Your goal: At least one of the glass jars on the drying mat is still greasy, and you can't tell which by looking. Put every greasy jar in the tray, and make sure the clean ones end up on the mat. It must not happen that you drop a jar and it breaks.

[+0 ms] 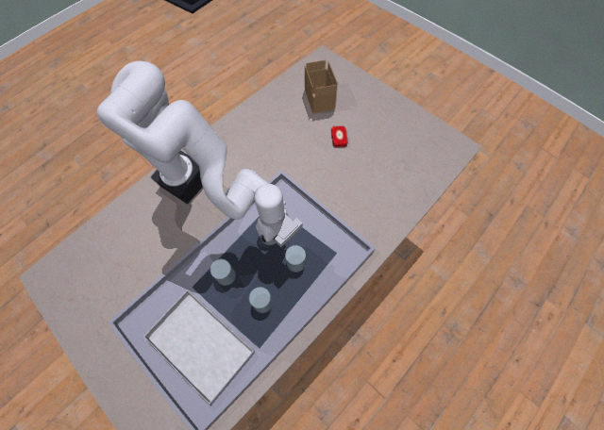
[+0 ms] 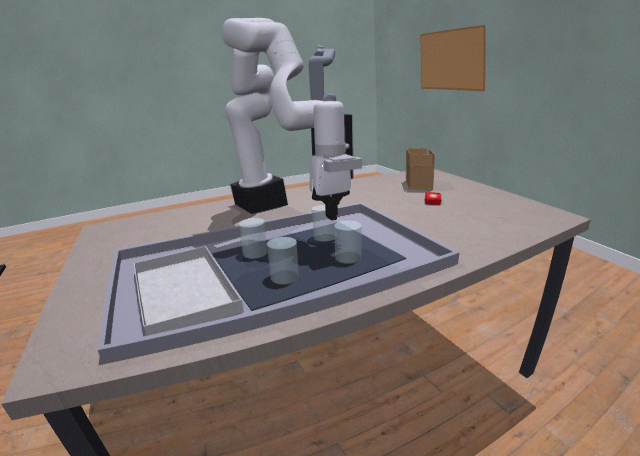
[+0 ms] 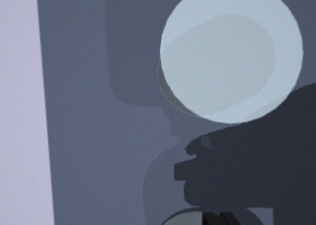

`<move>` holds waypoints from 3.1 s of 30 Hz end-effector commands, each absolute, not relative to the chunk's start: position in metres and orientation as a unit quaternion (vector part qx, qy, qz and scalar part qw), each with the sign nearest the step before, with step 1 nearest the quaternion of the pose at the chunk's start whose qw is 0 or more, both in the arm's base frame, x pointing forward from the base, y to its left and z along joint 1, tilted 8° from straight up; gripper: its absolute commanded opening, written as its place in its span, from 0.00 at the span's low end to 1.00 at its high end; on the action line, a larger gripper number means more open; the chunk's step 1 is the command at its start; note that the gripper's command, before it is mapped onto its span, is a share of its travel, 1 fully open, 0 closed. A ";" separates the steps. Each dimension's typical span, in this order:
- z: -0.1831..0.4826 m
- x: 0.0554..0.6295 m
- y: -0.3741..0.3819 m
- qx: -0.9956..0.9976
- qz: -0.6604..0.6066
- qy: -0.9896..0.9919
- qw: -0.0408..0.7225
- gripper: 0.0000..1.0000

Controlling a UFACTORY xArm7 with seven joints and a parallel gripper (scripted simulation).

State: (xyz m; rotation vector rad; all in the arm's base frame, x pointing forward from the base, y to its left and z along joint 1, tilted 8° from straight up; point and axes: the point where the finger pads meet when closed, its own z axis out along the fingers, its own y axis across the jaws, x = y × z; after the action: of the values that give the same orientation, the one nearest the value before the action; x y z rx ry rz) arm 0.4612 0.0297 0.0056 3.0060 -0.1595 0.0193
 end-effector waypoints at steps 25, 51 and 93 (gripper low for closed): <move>0.010 0.460 0.031 0.996 0.009 -0.053 0.065 0.00; 0.003 0.483 0.028 0.996 0.009 -0.053 0.065 0.00; 0.003 0.483 0.028 0.996 0.009 -0.053 0.065 0.00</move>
State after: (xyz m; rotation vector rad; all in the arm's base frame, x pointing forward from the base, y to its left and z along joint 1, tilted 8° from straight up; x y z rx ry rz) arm 0.4809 0.0270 0.0016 3.0060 -0.1595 0.0187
